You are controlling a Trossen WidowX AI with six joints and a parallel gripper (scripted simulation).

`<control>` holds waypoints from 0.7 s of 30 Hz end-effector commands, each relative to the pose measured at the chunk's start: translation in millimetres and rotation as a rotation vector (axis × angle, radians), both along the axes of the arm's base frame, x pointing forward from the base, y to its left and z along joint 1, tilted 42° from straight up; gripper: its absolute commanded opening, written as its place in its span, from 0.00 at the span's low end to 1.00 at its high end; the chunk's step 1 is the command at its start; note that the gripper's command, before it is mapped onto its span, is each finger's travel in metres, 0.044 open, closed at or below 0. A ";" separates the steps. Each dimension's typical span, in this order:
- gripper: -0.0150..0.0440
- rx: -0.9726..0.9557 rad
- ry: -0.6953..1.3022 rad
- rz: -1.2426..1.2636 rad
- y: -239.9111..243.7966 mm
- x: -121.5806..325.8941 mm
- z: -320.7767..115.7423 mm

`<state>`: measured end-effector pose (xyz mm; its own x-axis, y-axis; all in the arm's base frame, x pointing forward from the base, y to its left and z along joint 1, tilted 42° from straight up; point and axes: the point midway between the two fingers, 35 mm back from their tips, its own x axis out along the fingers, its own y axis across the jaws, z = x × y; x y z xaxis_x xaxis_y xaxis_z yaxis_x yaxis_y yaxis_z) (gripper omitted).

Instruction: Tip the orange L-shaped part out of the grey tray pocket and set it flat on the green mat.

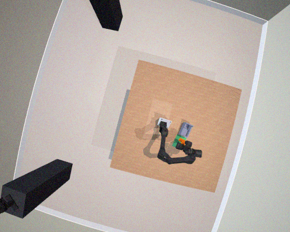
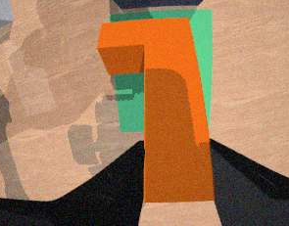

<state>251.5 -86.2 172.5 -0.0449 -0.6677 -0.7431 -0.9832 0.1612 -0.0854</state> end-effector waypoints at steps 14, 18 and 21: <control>0.25 -0.005 0.004 0.002 -18.2 -2.0 -19.5; 0.25 -0.005 0.004 0.002 -22.2 -2.3 -23.9; 0.25 -0.006 0.004 0.002 -25.3 -2.5 -27.2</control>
